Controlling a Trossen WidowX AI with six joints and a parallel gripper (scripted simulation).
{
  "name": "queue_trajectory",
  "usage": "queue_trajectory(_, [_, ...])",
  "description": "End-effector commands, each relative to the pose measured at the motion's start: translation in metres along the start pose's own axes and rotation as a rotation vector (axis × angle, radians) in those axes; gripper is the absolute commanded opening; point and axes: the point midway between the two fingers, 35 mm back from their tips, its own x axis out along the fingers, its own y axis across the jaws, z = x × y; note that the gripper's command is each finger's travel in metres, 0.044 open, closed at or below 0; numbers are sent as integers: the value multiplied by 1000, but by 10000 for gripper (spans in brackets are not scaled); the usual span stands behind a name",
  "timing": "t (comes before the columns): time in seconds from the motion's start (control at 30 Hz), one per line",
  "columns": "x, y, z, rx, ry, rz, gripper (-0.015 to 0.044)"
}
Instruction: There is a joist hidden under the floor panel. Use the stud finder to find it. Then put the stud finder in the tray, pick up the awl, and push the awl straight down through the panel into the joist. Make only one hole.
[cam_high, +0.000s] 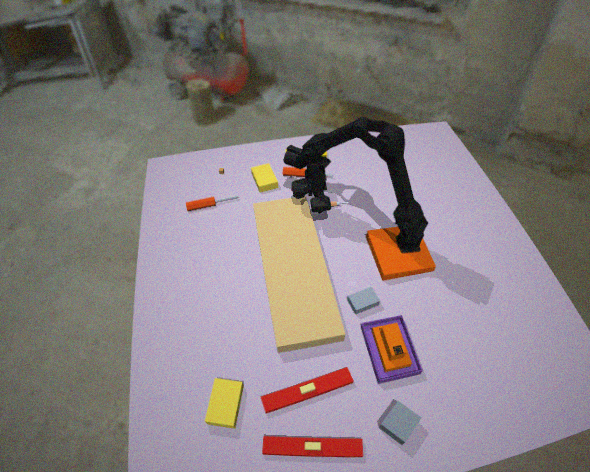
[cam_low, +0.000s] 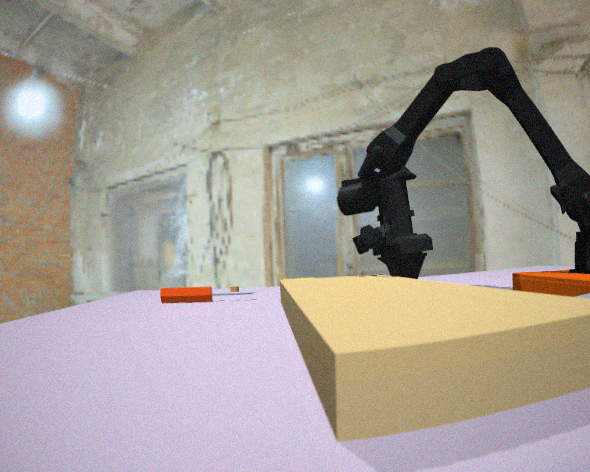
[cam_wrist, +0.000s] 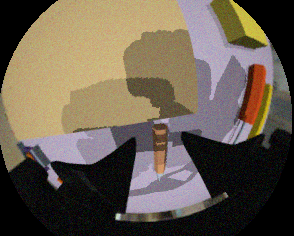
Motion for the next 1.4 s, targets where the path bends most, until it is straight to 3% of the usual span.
queue_trajectory(0.0, [1, 0, 0, -4, 2, -3, 177])
queue_trajectory(0.17, [1, 0, 0, -4, 2, -3, 46])
queue_trajectory(0.4, [0, -1, 0, -4, 2, -3, 0])
queue_trajectory(1.1, [-118, -1, -7, -4, 1, -3, 0])
queue_trajectory(1.37, [-124, -1, -9, 11, -9, -46, 0])
